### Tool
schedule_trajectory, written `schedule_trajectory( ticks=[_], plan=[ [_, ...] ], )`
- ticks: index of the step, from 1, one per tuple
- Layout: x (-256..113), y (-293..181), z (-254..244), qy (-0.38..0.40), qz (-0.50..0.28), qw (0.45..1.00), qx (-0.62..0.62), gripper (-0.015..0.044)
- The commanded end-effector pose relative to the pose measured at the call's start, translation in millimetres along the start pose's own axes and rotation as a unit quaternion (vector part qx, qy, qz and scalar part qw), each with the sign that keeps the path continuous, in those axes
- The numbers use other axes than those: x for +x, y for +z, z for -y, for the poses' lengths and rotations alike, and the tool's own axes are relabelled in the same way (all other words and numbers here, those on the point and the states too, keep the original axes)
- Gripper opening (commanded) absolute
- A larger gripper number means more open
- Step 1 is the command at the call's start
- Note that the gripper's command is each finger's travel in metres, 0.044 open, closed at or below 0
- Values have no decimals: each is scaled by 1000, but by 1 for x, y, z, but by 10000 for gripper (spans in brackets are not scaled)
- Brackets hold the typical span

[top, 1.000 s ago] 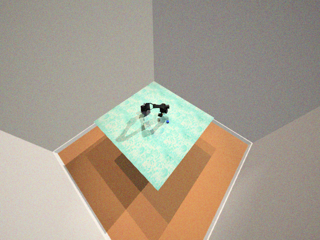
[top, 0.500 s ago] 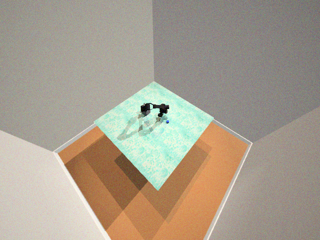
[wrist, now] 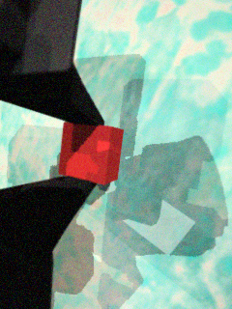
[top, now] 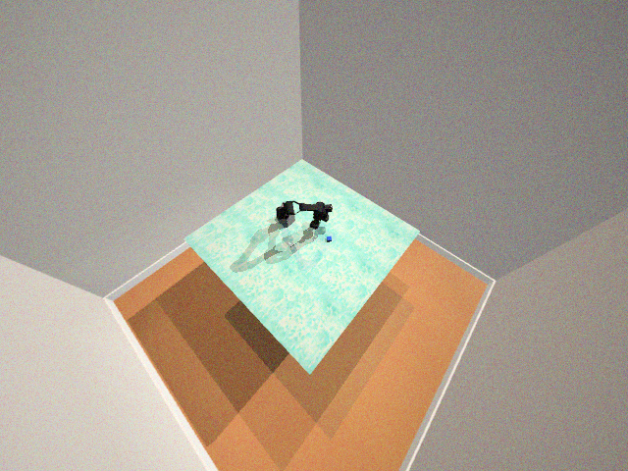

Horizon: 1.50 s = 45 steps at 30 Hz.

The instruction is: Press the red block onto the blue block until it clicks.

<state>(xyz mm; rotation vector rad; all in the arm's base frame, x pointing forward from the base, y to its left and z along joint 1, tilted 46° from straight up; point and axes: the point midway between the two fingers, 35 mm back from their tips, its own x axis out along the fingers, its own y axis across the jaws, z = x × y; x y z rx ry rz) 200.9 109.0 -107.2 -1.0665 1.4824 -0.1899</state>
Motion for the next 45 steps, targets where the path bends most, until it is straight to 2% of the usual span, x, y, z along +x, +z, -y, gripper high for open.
schedule_trajectory(
  ticks=[1, 20, 45],
  plan=[
    [-17, 4, -1, 5, 6, 1000, 5, 0],
    [-104, -9, 1, 5, 4, 1000, 5, 0],
    [-80, 80, 39, 11, 16, 992, -123, 0]
  ],
)
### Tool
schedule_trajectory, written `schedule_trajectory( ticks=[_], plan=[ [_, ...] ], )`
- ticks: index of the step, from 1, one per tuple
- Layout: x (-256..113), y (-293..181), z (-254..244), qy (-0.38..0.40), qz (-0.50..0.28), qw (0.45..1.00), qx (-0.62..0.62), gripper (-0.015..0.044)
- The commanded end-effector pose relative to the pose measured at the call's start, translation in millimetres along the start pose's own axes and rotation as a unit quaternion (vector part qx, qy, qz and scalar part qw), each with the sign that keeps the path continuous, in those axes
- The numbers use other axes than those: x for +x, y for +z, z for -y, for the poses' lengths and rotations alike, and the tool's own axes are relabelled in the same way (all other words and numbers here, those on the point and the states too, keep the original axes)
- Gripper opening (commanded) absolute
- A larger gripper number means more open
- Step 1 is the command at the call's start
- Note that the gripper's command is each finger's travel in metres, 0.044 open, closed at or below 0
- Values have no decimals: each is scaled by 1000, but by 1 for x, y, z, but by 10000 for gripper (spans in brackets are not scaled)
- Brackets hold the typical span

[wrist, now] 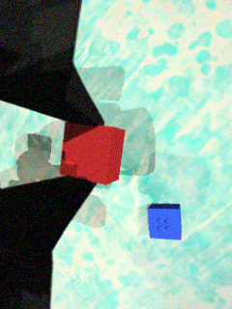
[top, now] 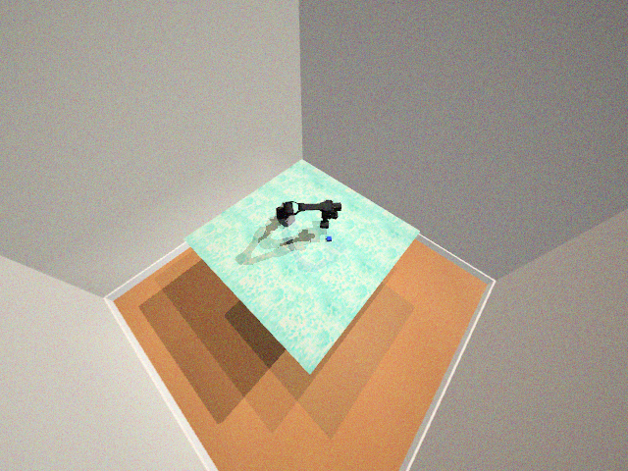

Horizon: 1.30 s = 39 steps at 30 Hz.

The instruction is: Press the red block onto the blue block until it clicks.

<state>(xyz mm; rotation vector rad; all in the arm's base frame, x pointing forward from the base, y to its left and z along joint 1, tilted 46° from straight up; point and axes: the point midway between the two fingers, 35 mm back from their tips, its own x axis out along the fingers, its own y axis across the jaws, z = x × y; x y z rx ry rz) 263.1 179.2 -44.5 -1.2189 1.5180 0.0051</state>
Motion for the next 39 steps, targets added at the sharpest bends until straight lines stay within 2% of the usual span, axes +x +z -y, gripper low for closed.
schedule_trajectory(
  ticks=[1, 17, 24, 39],
  plan=[
    [4, 12, 12, -3, 2, 1000, -20, 0],
    [36, 46, 69, -11, -9, 993, -113, 0],
    [58, 46, 70, -11, -9, 993, -114, 0],
    [74, 43, 72, -12, -10, 993, -114, 0]
  ],
)
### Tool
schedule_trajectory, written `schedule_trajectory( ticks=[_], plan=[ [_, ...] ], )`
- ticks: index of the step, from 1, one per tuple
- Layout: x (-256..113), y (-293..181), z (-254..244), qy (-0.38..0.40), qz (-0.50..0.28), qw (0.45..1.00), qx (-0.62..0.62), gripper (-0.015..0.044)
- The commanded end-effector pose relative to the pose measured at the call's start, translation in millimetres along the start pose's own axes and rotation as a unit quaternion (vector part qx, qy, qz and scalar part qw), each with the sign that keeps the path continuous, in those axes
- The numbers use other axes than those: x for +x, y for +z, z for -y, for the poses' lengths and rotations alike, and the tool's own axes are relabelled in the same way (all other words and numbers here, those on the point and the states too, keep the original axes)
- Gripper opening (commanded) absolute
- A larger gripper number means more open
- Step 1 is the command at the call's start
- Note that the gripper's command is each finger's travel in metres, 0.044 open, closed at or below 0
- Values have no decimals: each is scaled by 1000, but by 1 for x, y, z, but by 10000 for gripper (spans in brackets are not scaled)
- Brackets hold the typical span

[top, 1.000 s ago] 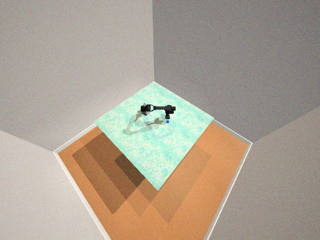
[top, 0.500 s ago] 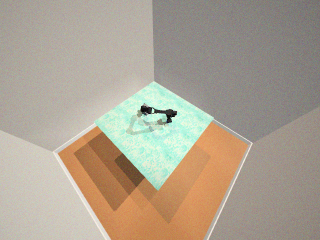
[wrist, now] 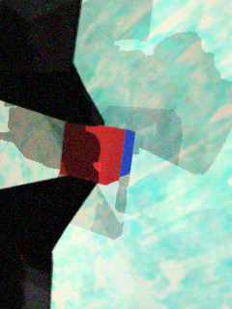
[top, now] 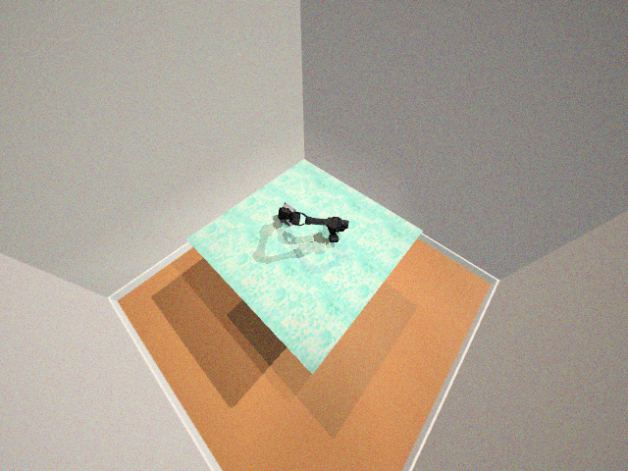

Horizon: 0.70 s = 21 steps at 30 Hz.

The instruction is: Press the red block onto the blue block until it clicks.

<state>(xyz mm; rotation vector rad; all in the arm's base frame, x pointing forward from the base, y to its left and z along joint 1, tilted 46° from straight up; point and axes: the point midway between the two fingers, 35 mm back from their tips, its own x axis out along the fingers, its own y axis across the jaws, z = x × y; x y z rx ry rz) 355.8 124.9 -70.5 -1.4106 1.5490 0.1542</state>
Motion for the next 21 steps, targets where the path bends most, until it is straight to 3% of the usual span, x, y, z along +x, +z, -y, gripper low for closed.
schedule_trajectory(
  ticks=[1, 21],
  plan=[
    [3, -2, -1, -2, -2, 1000, -4, 0],
    [11, -1, -1, -2, -2, 1000, -4, 0]
  ],
)
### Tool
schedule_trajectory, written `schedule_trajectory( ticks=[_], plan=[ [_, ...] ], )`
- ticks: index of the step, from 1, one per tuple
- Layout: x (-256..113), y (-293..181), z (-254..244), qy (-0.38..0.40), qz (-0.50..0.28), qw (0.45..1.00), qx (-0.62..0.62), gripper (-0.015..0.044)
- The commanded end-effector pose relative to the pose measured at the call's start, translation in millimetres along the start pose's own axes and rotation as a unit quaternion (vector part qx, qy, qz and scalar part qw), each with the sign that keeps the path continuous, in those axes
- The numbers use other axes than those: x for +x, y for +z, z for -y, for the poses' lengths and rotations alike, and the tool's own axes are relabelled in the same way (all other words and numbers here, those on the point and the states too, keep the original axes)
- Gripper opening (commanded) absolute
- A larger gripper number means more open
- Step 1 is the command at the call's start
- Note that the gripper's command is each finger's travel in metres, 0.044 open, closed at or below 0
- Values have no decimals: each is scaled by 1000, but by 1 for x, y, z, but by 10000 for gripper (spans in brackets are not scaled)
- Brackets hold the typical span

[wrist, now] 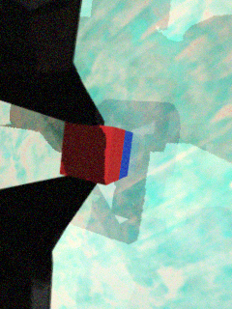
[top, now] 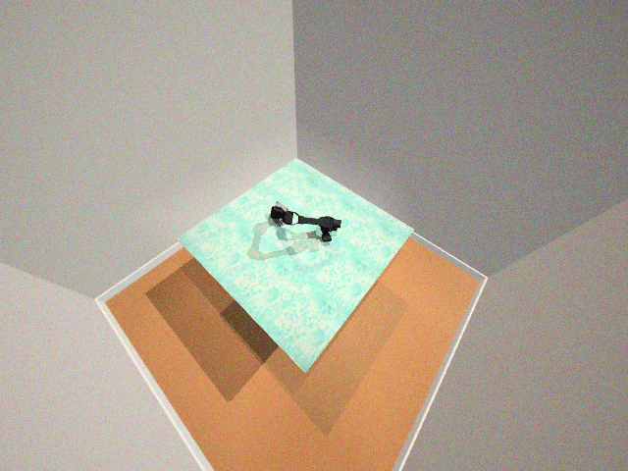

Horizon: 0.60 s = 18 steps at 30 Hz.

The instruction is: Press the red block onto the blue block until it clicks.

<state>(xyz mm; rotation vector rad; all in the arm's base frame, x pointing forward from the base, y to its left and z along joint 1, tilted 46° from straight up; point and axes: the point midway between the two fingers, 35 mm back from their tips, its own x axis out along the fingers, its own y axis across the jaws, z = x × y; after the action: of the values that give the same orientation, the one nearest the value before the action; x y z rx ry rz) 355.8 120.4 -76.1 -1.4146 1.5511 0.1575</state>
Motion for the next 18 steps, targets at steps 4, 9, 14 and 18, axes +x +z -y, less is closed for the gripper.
schedule_trajectory(
  ticks=[4, 9, 14, 18],
  plan=[
    [0, 0, 0, 0, 0, 1000, 0, 0],
    [0, 0, 0, 0, 0, 1000, 0, 53],
    [0, 0, 0, 0, 0, 1000, 0, 184],
    [0, 0, 0, 0, 0, 1000, 0, 220]
  ],
)
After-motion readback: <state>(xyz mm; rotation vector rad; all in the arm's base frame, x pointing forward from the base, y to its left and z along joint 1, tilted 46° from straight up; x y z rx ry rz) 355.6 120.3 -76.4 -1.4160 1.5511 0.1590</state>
